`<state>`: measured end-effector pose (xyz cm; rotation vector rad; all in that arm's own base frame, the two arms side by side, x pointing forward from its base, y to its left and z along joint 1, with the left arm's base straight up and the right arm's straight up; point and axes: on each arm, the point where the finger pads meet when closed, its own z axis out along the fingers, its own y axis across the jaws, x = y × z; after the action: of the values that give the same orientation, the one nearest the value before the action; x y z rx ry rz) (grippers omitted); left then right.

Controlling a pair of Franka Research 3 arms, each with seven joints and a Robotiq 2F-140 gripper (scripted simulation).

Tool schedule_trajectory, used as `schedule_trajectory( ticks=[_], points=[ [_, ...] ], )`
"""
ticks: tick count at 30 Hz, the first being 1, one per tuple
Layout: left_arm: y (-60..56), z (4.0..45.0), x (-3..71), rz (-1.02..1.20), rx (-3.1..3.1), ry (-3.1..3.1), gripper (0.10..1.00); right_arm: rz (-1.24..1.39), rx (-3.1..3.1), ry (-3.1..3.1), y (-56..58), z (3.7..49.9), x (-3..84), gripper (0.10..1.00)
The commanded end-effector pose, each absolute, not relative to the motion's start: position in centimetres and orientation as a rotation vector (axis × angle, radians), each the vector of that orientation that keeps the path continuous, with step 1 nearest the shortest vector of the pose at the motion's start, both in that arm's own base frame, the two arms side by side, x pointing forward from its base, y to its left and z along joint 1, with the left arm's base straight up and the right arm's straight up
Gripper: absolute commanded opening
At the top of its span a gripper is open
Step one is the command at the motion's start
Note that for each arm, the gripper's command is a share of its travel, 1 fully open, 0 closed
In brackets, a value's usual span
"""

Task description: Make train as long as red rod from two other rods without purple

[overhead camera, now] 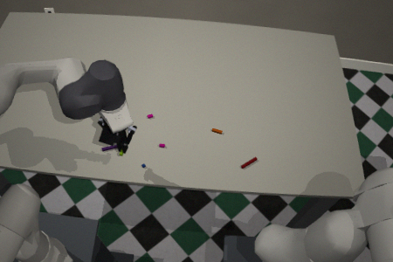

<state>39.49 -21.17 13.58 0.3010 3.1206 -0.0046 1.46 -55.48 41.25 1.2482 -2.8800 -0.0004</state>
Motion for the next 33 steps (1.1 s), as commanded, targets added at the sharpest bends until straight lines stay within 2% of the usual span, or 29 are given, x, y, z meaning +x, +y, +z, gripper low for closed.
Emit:
schedule_trajectory(
  ticks=[1,14,33],
  points=[
    [-21.1,13.6,39.3,0.000,0.320,3.125,0.124,0.000,1.241,-2.886,-55.4,41.3,1.5,1.000],
    [-22.9,14.2,40.6,-0.012,0.470,3.116,0.124,0.000,1.241,-2.886,-55.4,41.3,1.5,1.000],
    [-28.3,16.2,46.7,-0.050,0.997,3.001,0.124,0.000,1.241,-2.886,-55.4,41.3,1.5,1.000]
  ],
)
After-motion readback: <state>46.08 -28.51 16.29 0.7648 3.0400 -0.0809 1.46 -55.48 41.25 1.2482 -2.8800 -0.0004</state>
